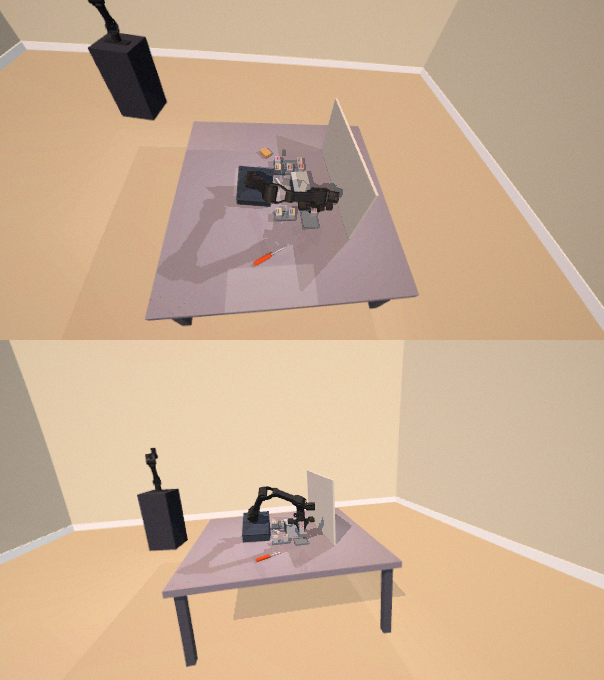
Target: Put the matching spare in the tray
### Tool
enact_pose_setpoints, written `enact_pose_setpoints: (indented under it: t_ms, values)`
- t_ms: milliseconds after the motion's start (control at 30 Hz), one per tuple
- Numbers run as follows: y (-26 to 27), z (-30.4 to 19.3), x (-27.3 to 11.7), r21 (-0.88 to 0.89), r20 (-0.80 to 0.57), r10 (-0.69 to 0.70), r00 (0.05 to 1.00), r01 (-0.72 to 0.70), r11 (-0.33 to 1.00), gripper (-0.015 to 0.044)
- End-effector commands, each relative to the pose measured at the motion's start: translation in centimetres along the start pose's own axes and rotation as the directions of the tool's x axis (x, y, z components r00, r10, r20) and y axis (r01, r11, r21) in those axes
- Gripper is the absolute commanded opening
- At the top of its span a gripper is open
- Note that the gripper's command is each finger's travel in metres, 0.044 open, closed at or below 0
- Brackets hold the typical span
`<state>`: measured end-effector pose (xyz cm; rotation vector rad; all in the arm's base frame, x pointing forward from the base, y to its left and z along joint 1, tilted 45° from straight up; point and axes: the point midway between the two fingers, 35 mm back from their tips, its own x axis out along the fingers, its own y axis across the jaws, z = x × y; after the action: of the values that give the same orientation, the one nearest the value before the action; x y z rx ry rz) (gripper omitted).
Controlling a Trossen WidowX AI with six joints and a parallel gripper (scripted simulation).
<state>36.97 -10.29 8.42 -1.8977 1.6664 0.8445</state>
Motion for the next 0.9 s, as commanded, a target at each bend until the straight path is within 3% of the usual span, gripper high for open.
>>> enact_pose_setpoints:
  t_ms: [0,867]
  values:
    - [0.0,0.1,0.4,-0.007,0.001,-0.001,1.0,0.001,1.0,0.0]
    - [0.3,0.0,3.0,-0.007,-0.004,-0.001,1.0,0.001,1.0,0.0]
